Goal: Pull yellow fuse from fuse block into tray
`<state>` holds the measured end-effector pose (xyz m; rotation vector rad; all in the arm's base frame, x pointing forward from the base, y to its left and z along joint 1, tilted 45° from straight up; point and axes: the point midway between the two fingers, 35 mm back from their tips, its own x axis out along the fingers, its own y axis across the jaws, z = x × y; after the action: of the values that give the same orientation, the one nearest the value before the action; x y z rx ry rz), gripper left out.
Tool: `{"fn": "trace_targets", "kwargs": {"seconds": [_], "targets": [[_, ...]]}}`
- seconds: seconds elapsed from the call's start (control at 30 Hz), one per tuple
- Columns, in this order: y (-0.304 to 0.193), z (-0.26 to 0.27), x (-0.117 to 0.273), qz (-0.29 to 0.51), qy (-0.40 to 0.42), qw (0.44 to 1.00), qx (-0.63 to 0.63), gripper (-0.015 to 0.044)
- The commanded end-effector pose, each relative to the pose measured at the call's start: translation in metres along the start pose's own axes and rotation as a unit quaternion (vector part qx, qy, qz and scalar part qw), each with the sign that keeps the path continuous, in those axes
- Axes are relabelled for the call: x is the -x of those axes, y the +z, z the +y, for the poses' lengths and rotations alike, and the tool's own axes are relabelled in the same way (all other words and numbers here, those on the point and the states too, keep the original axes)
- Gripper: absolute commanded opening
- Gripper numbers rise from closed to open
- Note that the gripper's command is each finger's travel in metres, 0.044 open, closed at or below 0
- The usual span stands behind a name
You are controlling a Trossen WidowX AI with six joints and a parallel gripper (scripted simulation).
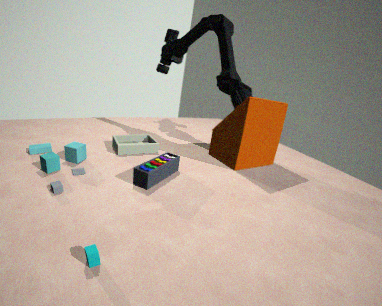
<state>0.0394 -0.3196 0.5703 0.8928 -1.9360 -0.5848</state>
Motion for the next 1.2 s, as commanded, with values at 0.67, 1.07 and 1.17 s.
{"fn": "trace_targets", "kwargs": {"seconds": [0.67, 1.07, 1.17], "targets": [[-0.121, -0.281, 0.224, 0.259, -0.369, 0.853, 0.262, 0.0074], [-0.110, -0.343, 0.406, 0.416, -0.448, 0.670, 0.420, 0.0074], [-0.096, -0.350, 0.452, 0.460, -0.450, 0.609, 0.464, 0.0074]]}}
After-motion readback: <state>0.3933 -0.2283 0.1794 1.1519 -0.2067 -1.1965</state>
